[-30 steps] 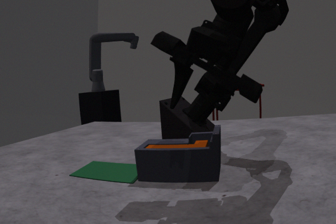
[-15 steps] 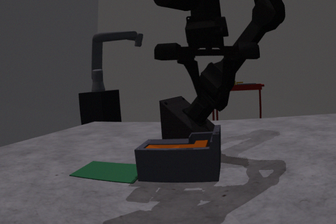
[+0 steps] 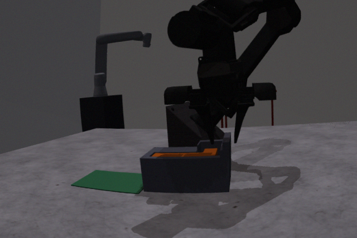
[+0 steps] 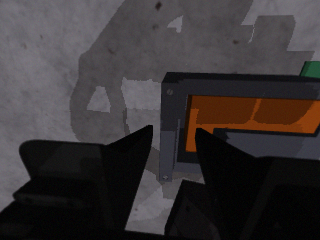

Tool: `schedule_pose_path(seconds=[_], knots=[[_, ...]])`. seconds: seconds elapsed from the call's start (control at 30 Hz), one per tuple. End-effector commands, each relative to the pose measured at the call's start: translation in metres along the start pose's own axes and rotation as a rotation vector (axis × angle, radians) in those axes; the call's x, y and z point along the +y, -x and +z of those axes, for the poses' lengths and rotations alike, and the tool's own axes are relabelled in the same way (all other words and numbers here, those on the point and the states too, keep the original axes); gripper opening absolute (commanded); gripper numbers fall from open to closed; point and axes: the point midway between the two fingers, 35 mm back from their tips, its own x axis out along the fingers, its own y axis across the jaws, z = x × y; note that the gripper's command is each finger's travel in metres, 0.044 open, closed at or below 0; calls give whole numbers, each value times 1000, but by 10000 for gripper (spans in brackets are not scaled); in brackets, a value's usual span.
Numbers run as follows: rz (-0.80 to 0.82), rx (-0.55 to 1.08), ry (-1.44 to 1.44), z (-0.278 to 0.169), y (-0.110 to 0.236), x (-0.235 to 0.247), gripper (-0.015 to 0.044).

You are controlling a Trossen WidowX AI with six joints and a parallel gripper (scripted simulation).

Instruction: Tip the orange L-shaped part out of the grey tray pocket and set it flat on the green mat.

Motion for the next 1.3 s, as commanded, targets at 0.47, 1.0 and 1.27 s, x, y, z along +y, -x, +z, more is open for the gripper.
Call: schedule_pose_path(seconds=[0.47, 1.0, 1.27], knots=[[4, -15, -3, 1, -23, 1, 180], [6, -16, -2, 1, -44, 2, 180], [6, -16, -2, 1, -44, 2, 180]])
